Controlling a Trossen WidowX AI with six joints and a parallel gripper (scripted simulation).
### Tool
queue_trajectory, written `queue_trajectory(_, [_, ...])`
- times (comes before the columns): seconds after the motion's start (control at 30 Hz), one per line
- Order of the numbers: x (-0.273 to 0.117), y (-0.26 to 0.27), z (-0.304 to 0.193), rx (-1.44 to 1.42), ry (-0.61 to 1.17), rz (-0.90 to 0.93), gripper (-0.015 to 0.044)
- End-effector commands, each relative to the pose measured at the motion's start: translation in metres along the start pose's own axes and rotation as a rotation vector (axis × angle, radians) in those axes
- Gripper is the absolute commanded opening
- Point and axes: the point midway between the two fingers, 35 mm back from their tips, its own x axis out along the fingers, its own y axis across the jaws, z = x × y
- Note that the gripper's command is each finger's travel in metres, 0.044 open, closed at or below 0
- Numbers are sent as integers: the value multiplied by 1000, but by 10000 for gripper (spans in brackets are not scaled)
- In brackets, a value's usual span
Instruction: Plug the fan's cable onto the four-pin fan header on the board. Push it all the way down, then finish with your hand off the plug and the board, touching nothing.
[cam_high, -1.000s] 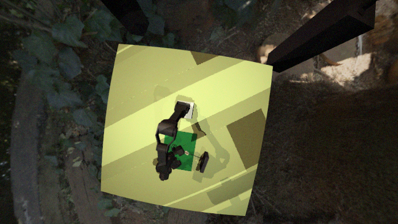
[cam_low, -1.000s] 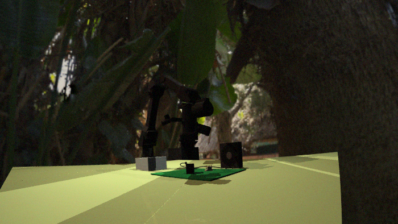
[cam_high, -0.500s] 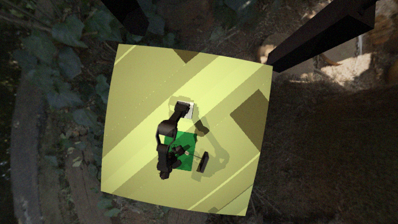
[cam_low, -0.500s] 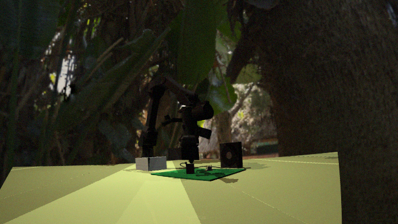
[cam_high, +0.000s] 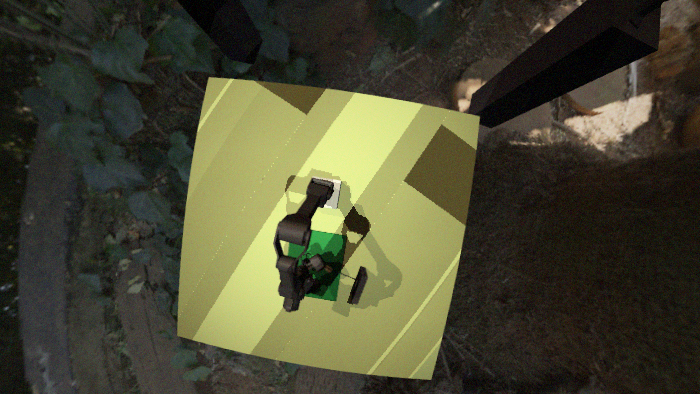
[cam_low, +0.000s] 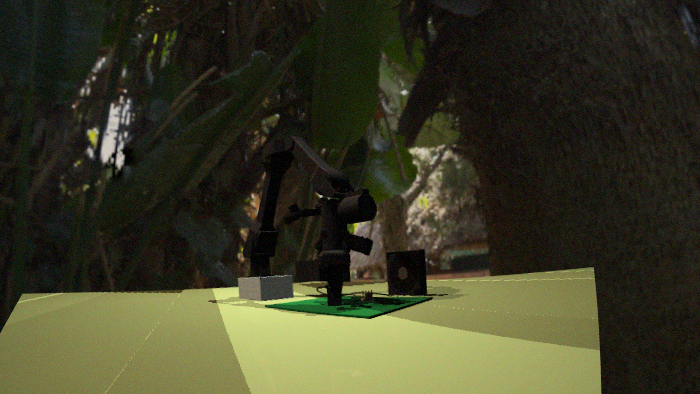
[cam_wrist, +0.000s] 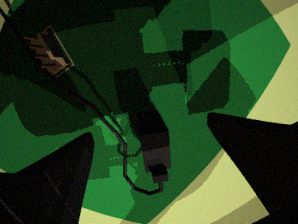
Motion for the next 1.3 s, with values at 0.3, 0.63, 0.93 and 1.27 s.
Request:
queue_trajectory(0.3, [8,1,-1,0,2,2,335])
queue_trajectory(0.63, [8,1,-1,0,2,2,170])
queue_trajectory(0.93, [8,1,-1,0,2,2,110])
queue_trajectory(1.27, [5,1,-1,0,2,2,24])
